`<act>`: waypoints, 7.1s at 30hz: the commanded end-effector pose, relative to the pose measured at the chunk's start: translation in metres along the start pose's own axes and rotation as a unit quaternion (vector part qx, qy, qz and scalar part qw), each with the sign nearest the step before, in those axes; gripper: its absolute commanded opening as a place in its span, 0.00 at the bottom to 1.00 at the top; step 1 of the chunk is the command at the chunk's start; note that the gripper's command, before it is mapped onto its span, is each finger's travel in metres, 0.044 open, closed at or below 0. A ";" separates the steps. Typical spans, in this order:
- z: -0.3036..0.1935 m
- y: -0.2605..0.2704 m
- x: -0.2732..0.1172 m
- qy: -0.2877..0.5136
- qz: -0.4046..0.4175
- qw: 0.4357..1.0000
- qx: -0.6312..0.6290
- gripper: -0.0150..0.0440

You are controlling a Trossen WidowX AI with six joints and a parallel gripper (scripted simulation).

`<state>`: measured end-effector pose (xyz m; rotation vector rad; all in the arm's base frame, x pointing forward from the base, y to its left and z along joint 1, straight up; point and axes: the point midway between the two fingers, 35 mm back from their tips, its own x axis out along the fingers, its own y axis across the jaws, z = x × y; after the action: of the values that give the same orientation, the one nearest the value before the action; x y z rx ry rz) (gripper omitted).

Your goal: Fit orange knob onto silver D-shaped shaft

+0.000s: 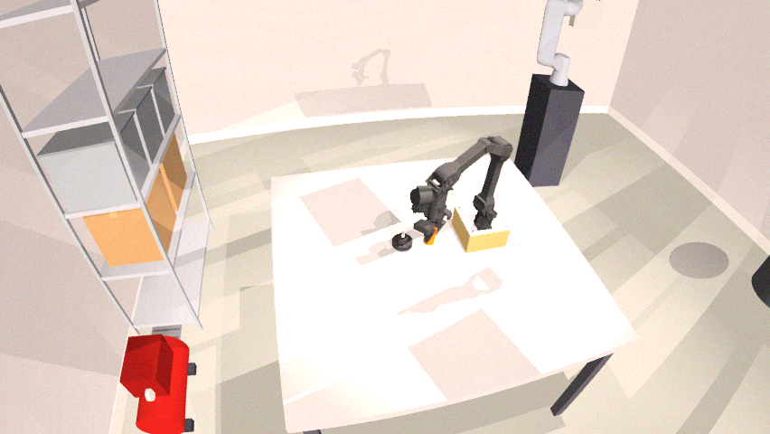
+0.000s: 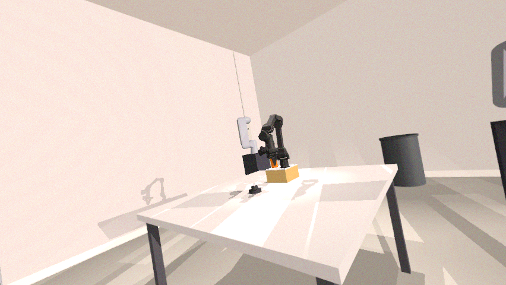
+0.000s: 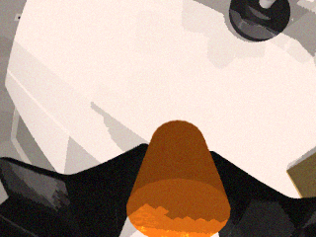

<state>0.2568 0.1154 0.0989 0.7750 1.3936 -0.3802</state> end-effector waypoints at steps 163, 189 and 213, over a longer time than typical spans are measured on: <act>0.008 -0.002 0.144 -0.020 -0.086 0.996 0.007 0.25; 0.011 0.024 0.078 -0.016 -0.101 0.995 0.004 0.25; 0.013 0.035 0.019 -0.012 -0.118 0.993 0.001 0.25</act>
<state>0.2904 0.1383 0.0868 0.6100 1.4721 -0.5762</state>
